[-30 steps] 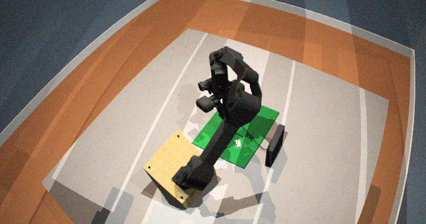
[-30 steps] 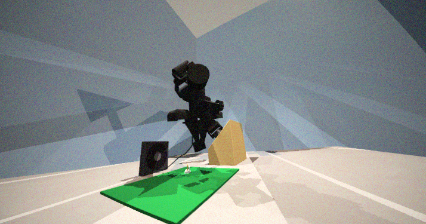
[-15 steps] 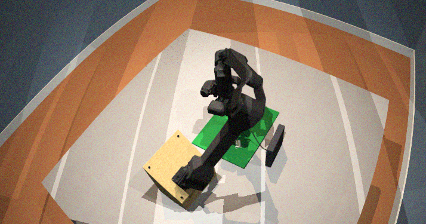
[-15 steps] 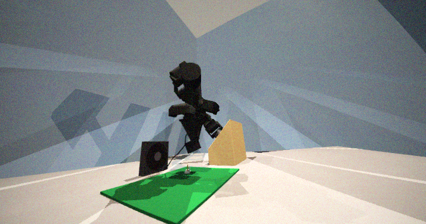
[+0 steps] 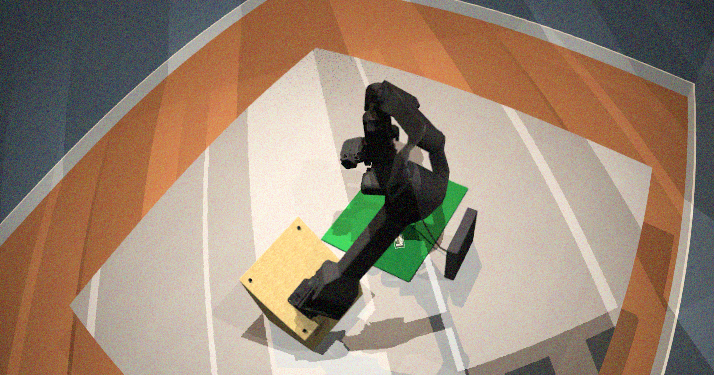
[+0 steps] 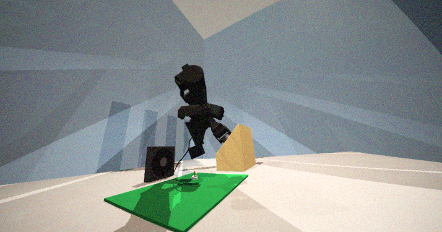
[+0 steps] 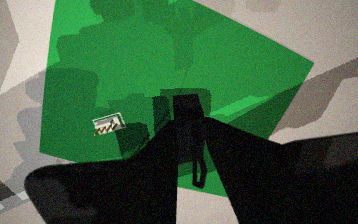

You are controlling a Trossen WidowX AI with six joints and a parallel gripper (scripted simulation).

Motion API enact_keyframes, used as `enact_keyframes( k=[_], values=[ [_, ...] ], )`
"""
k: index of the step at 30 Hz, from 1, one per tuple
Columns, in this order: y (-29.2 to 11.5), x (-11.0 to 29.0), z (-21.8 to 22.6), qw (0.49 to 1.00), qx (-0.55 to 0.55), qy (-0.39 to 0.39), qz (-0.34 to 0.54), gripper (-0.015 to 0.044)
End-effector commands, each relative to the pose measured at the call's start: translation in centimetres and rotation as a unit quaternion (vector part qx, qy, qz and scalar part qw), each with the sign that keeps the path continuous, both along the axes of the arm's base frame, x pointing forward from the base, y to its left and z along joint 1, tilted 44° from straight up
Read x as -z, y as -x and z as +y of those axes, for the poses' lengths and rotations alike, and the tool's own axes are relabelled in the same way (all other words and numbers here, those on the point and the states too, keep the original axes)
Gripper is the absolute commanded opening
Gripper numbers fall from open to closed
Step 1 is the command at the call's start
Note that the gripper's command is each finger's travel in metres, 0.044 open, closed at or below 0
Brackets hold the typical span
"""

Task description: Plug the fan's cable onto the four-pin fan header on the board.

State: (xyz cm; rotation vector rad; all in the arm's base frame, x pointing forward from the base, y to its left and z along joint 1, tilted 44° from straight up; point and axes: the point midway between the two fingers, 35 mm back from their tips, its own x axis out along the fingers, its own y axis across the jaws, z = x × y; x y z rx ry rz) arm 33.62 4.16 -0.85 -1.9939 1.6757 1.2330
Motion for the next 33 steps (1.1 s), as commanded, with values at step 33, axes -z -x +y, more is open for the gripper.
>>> enact_keyframes(
  k=[33],
  values=[
    [0.5,1.4,-2.4,0.943,0.116,-0.265,0.164,0.0]
  ],
)
